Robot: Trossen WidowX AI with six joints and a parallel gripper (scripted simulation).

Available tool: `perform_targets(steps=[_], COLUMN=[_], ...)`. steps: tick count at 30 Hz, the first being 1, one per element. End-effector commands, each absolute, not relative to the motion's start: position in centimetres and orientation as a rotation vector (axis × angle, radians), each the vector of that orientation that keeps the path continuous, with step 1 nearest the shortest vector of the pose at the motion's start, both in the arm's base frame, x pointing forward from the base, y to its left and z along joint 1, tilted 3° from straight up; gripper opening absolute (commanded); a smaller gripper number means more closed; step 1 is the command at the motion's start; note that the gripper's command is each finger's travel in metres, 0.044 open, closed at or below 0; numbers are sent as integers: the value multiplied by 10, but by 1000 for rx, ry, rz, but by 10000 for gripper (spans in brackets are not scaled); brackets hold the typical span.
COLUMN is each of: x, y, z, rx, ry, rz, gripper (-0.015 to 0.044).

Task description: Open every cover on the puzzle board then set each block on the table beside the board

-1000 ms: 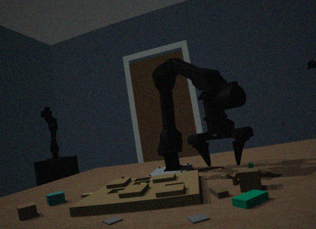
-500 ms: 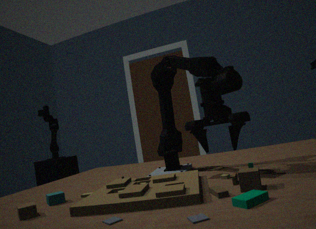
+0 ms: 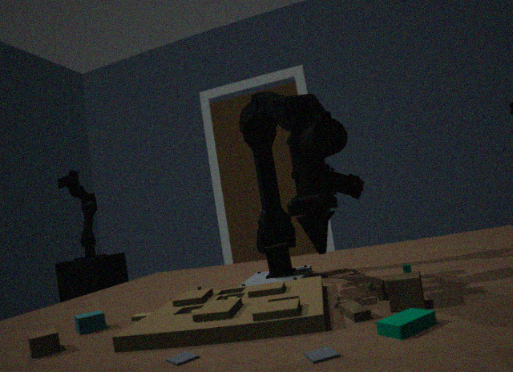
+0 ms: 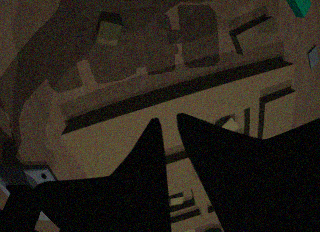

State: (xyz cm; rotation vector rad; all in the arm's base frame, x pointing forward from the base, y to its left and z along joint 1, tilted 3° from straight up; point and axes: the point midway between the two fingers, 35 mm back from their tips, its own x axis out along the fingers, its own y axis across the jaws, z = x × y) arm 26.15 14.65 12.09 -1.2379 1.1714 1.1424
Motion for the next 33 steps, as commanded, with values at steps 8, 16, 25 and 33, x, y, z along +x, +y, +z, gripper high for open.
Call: perform_targets(steps=[8, 16, 25, 33], x=[276, 278, 271, 268], y=[78, 33, -17, -30], z=[126, 127, 127, 127], rx=[-272, 385, 1113, 1300], ry=[1479, 1456, 1203, 1092], rz=[241, -373, -1047, -1220], gripper=[0, 0, 0, 0])
